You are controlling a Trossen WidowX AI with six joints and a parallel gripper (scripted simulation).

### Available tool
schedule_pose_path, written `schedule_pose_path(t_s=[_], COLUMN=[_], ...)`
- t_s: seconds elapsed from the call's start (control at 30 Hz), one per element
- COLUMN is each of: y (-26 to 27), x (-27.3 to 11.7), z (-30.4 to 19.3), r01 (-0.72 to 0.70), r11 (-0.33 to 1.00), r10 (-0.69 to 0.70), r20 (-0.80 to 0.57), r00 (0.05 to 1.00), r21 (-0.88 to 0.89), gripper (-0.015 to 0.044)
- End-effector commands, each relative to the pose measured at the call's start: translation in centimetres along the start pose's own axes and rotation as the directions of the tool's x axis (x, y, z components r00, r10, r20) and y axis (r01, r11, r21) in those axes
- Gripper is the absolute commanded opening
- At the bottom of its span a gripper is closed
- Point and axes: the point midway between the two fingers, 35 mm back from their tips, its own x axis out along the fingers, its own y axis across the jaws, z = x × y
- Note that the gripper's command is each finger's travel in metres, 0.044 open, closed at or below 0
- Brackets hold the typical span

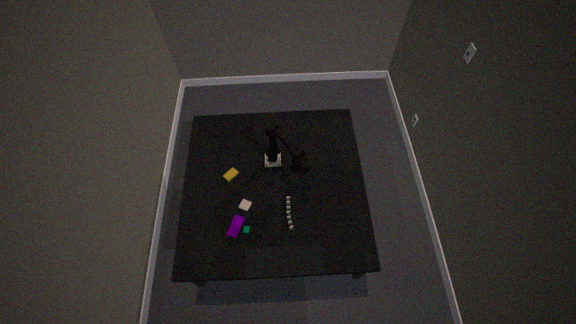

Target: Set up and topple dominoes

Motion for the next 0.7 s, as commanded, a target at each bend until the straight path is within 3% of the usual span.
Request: schedule_pose_path(t_s=[0.0, 0.13, 0.4, 0.67], y=[3.5, 6.2, 6.2, 7.3], x=[0.0, 0.0, 0.1, 2.1], z=[0.3, 0.3, 0.3, 2.5], r01=[-0.002, -0.002, -0.003, 0.004], r11=[0.983, 0.938, 0.939, 0.969], r10=[0.004, 0.007, 0.005, -0.045], r20=[-0.011, -0.011, -0.007, 0.162], r00=[1.0, 1.0, 1.0, 0.986], r21=[0.184, 0.347, 0.344, 0.246], gripper=[0.0029, 0.0029, 0.0029, 0.0029])
